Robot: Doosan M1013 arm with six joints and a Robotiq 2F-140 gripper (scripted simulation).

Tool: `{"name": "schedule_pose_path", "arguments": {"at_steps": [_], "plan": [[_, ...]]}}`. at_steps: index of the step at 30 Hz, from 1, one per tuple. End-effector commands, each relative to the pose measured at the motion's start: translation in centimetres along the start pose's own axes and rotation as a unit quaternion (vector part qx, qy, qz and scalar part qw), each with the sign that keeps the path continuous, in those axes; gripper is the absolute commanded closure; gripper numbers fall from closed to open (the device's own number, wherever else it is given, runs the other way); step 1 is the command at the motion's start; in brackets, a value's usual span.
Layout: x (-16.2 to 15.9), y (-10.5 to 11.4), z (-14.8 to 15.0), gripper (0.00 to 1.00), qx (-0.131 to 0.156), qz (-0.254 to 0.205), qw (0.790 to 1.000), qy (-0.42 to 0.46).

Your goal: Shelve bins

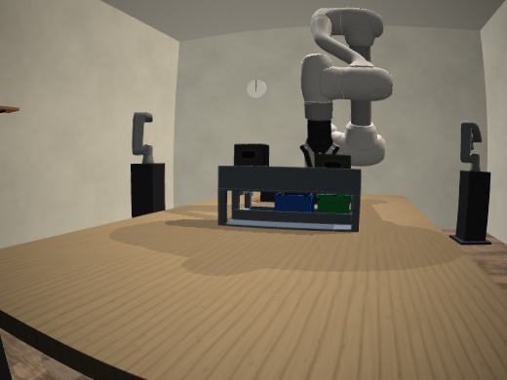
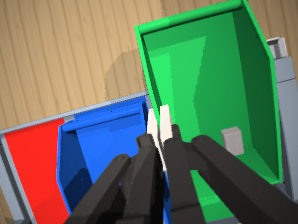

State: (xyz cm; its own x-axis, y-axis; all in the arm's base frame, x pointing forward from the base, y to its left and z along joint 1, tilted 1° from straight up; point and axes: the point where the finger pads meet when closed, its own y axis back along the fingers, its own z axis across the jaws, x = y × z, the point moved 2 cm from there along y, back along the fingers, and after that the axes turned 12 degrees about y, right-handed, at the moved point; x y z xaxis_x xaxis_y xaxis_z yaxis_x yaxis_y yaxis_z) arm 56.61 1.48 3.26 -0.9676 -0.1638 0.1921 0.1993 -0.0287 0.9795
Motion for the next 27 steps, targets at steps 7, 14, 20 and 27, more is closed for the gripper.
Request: {"name": "schedule_pose_path", "arguments": {"at_steps": [7, 14, 20, 27], "plan": [[-0.3, 0.0, -0.1, 0.90, 0.001, -0.004, 1.000, 0.000], [-0.6, 0.1, -0.1, 0.90, 0.001, -0.007, 1.000, 0.000], [-0.9, 0.1, -0.2, 0.90, 0.002, -0.011, 1.000, 0.000], [-1.2, 0.1, -0.2, 0.90, 0.003, -0.014, 1.000, 0.000]]}}
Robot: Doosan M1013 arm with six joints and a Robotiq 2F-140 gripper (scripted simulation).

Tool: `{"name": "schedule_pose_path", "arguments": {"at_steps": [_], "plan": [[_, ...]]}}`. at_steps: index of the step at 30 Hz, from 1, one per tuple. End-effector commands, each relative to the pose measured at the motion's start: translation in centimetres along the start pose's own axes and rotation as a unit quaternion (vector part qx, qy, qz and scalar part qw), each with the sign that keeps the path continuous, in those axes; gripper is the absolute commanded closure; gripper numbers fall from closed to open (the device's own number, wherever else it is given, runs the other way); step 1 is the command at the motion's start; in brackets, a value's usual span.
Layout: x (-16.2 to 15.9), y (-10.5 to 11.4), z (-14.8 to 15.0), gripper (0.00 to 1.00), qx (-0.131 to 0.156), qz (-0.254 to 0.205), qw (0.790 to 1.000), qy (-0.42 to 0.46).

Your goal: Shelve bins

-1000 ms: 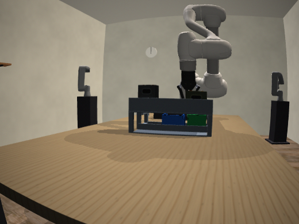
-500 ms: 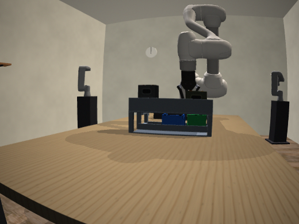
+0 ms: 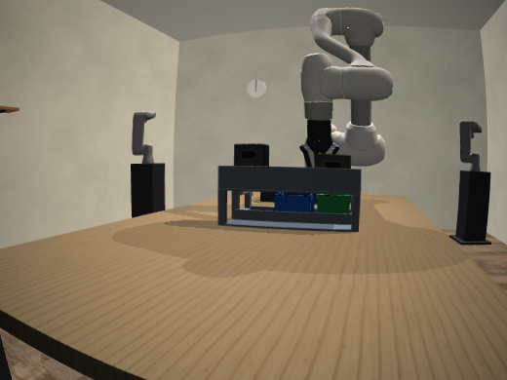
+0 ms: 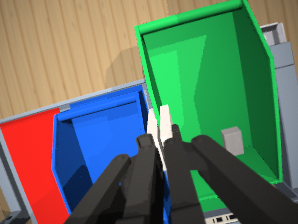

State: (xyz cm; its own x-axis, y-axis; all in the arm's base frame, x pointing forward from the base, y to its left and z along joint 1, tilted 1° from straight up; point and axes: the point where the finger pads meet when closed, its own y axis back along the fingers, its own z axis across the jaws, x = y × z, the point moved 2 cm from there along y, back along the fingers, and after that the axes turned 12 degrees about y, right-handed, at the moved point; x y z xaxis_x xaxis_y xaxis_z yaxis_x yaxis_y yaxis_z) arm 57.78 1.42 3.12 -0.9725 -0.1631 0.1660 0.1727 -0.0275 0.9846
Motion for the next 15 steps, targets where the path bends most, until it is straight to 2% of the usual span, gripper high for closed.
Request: {"name": "schedule_pose_path", "arguments": {"at_steps": [1, 15], "plan": [[-0.09, 0.02, -0.02, 0.90, 0.000, -0.001, 1.000, 0.000], [-0.42, 0.03, -0.08, 0.90, 0.001, -0.005, 1.000, 0.000]]}}
